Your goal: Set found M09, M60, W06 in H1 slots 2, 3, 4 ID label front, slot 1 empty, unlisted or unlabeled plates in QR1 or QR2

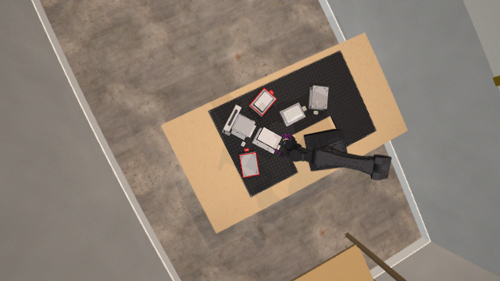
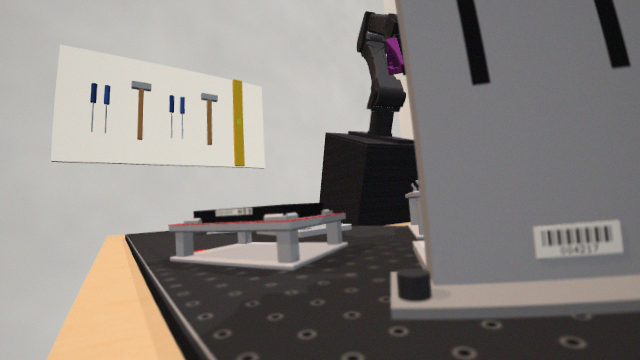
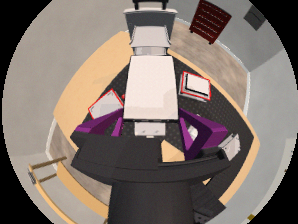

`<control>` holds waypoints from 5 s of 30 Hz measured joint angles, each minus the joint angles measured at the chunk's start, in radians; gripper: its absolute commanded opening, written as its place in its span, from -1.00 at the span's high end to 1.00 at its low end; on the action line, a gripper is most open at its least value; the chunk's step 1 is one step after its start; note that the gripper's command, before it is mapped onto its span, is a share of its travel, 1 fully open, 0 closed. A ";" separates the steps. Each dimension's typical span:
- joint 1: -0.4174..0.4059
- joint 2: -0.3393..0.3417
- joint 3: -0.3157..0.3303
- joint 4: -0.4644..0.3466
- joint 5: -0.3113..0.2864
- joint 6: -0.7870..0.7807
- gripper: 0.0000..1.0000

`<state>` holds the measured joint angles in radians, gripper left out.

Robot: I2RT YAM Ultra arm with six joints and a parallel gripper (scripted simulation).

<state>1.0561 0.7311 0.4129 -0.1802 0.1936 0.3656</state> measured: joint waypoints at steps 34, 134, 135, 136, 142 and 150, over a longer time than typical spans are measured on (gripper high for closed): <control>-0.073 0.144 0.082 0.067 -0.066 -0.035 -0.72; -0.156 0.453 0.248 0.230 -0.137 -0.073 -0.72; -0.156 0.456 0.249 0.232 -0.137 -0.073 -0.72; -0.156 0.460 0.251 0.234 -0.137 -0.073 -0.72; -0.156 0.464 0.251 0.242 -0.137 -0.073 -0.72; -0.156 0.465 0.251 0.243 -0.139 -0.074 -0.72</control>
<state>0.8997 1.1961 0.6643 0.0631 0.0547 0.2920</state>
